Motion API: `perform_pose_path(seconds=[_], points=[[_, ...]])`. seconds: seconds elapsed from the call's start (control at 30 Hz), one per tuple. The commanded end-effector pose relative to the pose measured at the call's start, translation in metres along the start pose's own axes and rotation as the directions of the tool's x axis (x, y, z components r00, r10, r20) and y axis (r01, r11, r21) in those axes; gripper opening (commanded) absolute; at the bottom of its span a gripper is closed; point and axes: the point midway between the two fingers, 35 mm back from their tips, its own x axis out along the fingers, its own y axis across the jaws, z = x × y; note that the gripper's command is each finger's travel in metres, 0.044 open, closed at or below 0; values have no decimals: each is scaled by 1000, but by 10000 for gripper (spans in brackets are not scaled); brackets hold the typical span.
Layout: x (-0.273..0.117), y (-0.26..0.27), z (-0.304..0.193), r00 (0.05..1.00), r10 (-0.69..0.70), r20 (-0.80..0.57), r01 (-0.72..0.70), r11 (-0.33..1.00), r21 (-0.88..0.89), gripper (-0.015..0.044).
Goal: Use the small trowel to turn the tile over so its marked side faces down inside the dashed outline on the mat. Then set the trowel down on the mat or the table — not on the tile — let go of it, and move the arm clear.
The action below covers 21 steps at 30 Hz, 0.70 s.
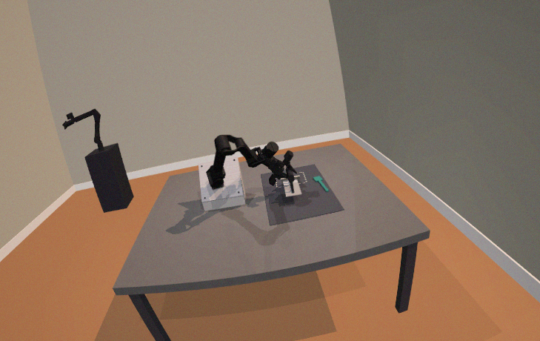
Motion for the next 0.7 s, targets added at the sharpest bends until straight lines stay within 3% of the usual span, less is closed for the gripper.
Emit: perform_pose_path(seconds=[0.0, 0.67], points=[[-5, 11, -9, 1000, 17, -2, -17, 1000, 10, 0], [-10, 17, -52, 1000, 18, -4, -18, 1000, 12, 0]])
